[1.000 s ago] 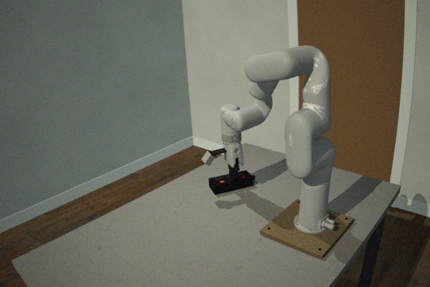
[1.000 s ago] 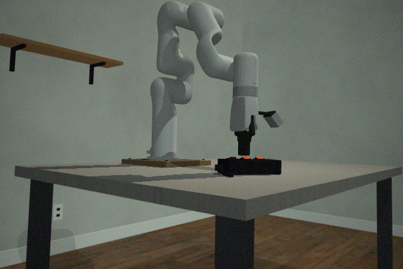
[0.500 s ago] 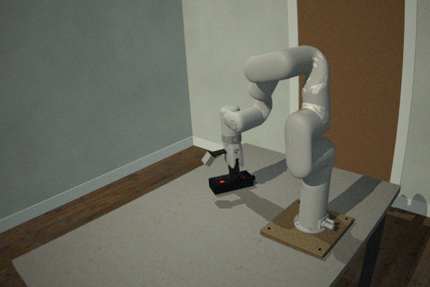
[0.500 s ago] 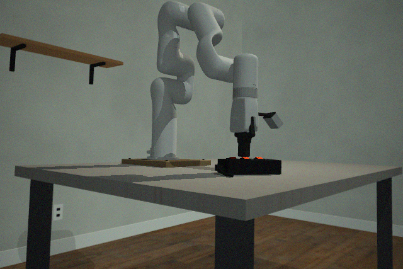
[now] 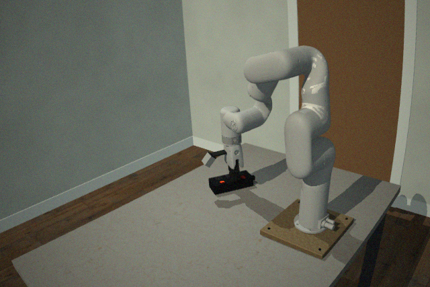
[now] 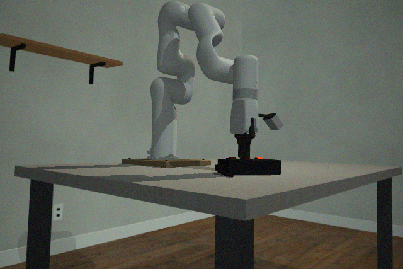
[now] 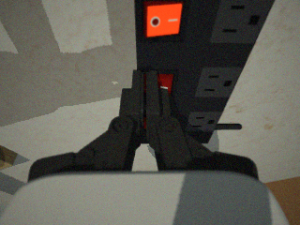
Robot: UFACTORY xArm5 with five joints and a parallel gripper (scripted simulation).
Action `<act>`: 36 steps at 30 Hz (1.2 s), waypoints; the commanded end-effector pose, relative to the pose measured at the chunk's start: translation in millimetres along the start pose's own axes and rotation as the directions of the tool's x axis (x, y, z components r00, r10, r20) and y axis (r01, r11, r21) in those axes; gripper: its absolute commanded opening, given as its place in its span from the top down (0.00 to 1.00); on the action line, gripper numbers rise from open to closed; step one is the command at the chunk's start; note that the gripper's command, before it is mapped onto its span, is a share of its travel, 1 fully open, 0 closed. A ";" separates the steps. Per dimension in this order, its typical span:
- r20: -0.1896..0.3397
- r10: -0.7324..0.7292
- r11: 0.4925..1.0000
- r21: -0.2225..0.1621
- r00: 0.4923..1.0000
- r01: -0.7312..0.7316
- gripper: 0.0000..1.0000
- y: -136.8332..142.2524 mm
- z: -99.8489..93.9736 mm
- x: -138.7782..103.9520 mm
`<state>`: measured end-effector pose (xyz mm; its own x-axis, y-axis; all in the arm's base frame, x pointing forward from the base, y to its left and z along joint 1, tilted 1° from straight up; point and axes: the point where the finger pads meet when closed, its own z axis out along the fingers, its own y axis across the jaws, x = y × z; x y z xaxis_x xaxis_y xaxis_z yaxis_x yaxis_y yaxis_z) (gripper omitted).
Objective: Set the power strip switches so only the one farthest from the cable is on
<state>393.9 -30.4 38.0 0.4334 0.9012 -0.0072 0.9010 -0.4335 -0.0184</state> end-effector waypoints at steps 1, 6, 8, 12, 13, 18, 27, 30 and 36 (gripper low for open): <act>-0.001 0.000 1.000 -0.002 1.000 0.000 1.00 0.8 0.1 0.2; -0.001 0.000 1.000 -0.002 1.000 0.000 1.00 0.8 0.2 0.2; -0.001 0.000 1.000 -0.002 1.000 0.000 1.00 0.8 0.2 0.2; -0.001 0.000 1.000 -0.002 1.000 0.000 1.00 0.8 0.2 0.2; -0.001 0.000 1.000 -0.002 1.000 0.000 1.00 0.8 0.1 0.2; -0.001 0.000 1.000 -0.002 1.000 0.000 1.00 0.8 -1.2 0.1; -0.001 0.000 1.000 -0.002 1.000 0.000 1.00 0.9 -22.1 0.0; -0.001 0.000 1.000 -0.002 1.000 0.000 1.00 0.9 -30.2 0.0; -0.001 0.000 1.000 -0.002 1.000 0.000 1.00 0.9 -36.9 0.0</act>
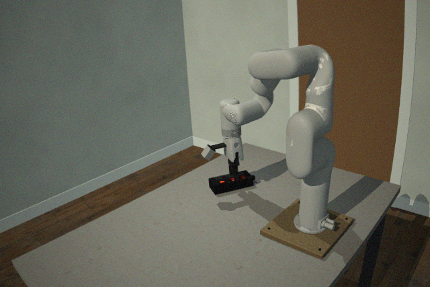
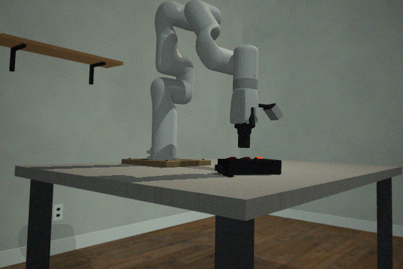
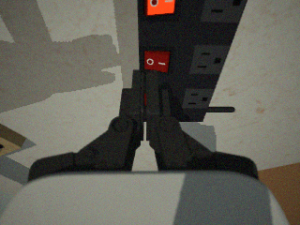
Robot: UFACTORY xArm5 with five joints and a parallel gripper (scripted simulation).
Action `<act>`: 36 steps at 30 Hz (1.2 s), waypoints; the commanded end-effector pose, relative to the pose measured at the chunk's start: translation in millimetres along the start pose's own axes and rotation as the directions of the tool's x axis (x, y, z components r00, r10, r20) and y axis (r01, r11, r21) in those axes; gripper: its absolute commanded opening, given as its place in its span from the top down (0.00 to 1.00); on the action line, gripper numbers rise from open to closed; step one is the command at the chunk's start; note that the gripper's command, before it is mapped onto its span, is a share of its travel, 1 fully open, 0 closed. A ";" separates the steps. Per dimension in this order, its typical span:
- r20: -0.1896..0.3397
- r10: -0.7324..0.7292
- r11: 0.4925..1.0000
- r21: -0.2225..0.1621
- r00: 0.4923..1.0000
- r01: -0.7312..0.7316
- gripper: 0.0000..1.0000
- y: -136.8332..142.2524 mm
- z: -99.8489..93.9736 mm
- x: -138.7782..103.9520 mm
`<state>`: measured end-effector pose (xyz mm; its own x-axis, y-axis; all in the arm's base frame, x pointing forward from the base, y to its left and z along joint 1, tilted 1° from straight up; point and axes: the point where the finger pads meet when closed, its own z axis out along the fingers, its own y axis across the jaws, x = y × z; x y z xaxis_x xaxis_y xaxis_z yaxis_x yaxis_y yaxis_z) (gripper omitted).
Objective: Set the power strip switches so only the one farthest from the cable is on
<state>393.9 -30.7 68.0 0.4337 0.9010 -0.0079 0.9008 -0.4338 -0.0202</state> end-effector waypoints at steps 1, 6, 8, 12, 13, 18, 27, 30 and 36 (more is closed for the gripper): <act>-0.002 0.000 1.000 -0.004 1.000 0.000 1.00 1.3 -7.6 0.5; -0.002 0.000 1.000 -0.004 1.000 0.000 1.00 1.3 -8.2 0.5; -0.002 0.000 1.000 -0.004 1.000 0.000 1.00 1.3 -8.2 0.5; -0.002 0.000 1.000 -0.004 1.000 0.000 1.00 1.3 -8.2 0.5; -0.002 0.000 1.000 -0.004 1.000 0.000 1.00 1.3 -8.2 0.5; -0.002 0.000 1.000 -0.004 1.000 0.000 1.00 1.3 -8.2 0.5; -0.002 0.000 1.000 -0.004 1.000 0.000 0.00 1.3 -13.8 0.4; -0.002 0.000 1.000 -0.004 1.000 0.000 0.00 1.3 -16.6 0.3; -0.002 0.000 1.000 -0.004 1.000 0.000 0.00 1.2 -44.6 0.0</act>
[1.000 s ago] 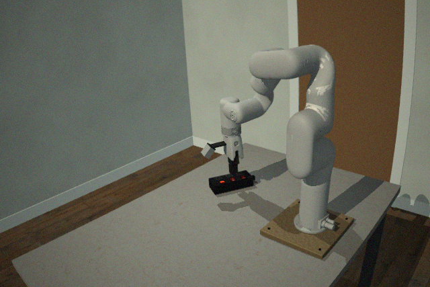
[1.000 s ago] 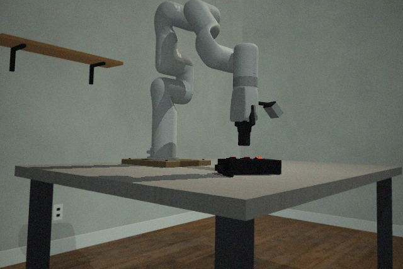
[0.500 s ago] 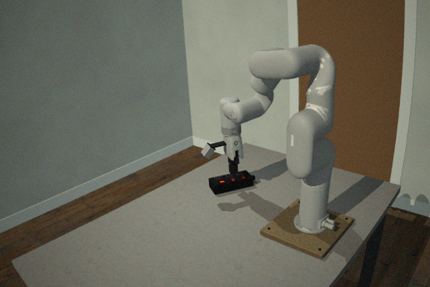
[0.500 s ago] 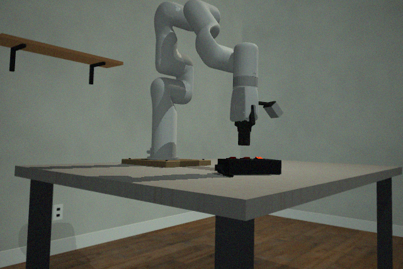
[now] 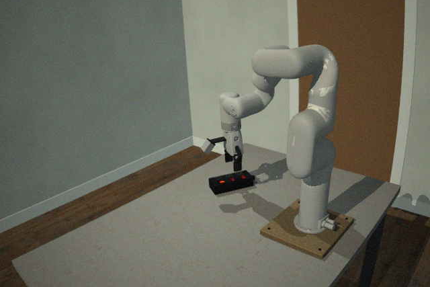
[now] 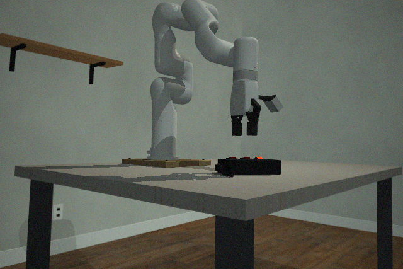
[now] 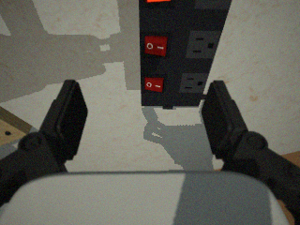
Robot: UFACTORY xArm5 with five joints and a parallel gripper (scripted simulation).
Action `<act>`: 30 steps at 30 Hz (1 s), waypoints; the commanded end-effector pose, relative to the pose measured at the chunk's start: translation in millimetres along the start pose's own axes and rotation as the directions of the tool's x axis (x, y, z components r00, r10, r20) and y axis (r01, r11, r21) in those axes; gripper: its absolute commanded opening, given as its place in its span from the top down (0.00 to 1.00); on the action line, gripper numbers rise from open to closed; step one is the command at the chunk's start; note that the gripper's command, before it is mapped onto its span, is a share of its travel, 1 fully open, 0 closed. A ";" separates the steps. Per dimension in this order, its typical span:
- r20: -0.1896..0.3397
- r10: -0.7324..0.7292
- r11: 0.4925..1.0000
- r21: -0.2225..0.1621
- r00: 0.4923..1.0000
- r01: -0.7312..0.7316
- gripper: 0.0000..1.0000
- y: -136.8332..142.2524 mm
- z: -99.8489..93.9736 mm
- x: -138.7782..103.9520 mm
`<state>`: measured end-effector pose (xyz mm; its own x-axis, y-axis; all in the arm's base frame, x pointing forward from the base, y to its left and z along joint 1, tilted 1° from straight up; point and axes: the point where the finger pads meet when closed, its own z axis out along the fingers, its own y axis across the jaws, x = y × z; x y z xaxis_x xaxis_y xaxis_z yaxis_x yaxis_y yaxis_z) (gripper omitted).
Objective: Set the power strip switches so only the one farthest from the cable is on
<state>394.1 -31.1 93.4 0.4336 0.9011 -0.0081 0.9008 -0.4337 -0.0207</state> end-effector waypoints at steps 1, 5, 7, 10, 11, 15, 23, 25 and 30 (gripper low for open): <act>-0.002 0.000 1.000 -0.004 1.000 0.000 0.00 1.3 -25.2 0.4; -0.002 0.000 1.000 -0.004 1.000 0.000 0.00 1.2 -49.1 0.2; -0.002 0.000 1.000 -0.004 1.000 0.000 0.00 1.2 -59.8 0.1; -0.002 0.000 1.000 -0.004 1.000 0.000 0.00 1.2 -68.5 0.0; -0.002 0.000 1.000 -0.004 1.000 0.000 0.00 1.2 -68.5 0.0; -0.002 0.000 1.000 -0.004 1.000 0.000 0.00 1.1 -78.8 0.0; -0.002 0.000 1.000 -0.004 1.000 0.000 0.00 1.1 -80.7 -0.1; -0.002 0.000 1.000 -0.004 1.000 0.000 0.00 1.1 -80.7 -0.1; -0.002 0.000 1.000 -0.004 1.000 0.000 0.00 1.1 -80.7 -0.1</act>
